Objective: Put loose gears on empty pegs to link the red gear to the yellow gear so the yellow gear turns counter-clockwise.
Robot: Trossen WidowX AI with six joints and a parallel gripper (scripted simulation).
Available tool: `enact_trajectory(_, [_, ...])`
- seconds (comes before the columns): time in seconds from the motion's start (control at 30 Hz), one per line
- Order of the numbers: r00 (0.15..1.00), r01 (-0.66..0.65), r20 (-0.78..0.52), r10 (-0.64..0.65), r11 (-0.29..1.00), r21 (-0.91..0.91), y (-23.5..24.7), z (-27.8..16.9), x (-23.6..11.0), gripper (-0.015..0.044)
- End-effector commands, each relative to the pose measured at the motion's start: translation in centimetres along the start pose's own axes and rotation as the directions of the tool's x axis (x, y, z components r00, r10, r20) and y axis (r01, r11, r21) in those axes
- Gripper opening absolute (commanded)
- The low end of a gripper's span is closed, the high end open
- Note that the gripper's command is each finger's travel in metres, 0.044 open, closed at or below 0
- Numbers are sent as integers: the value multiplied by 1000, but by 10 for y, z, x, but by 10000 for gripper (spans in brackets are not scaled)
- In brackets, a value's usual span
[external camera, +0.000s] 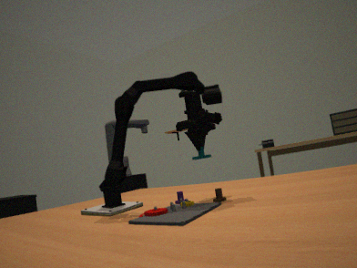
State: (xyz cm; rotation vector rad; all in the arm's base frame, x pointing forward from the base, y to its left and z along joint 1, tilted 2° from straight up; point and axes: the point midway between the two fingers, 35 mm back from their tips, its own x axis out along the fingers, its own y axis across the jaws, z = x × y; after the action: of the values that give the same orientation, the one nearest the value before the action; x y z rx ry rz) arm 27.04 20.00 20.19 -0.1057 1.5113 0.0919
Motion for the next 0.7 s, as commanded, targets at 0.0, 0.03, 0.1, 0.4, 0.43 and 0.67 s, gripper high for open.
enact_trajectory(0.0, [1000,-2,0,2,1000,-1,-7,2,2,0])
enact_trajectory(0.03, [1000,-2,0,2,1000,-1,-9,2,3,0])
enact_trajectory(0.1, [1000,-2,0,2,1000,-1,-13,3,5,0])
enact_trajectory(0.4, [1000,0,0,0,1000,-1,-33,6,13,0])
enact_trajectory(0.43, [1000,0,0,0,1000,-1,-36,6,14,0])
enact_trajectory(0.67, [1000,1,0,-1,1000,-1,-51,7,20,0])
